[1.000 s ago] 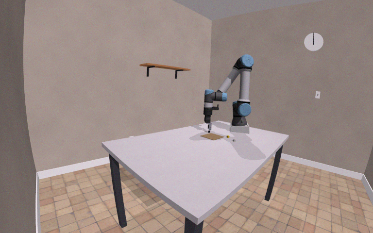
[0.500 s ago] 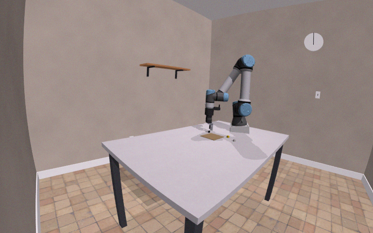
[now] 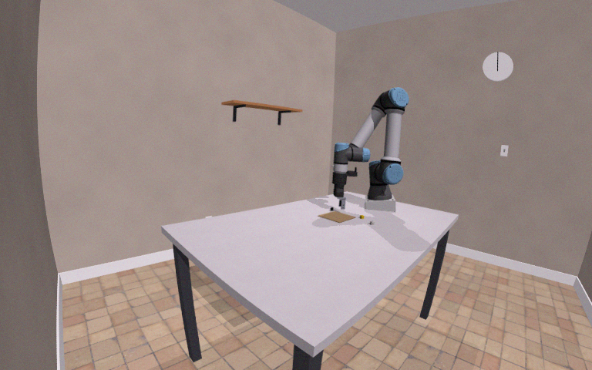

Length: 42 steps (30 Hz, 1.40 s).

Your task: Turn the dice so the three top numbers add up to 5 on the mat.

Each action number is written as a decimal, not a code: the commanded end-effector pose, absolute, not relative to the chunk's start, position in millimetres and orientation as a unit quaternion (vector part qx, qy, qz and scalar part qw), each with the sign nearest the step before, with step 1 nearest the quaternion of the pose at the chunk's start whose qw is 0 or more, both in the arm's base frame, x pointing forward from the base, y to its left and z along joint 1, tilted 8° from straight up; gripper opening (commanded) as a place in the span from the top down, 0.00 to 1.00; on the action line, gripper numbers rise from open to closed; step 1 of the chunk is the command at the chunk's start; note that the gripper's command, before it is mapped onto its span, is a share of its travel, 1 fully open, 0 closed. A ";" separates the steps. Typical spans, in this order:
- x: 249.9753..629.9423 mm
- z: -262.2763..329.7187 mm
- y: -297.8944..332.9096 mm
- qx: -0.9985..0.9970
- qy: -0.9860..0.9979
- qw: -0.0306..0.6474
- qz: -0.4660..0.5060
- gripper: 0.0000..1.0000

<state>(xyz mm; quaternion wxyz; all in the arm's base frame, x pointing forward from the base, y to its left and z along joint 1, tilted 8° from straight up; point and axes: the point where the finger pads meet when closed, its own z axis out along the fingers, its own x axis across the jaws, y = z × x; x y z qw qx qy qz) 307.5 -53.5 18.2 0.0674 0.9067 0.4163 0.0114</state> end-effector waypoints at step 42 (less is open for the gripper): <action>299.9 3.2 76.3 0.907 0.416 0.068 0.011 0.00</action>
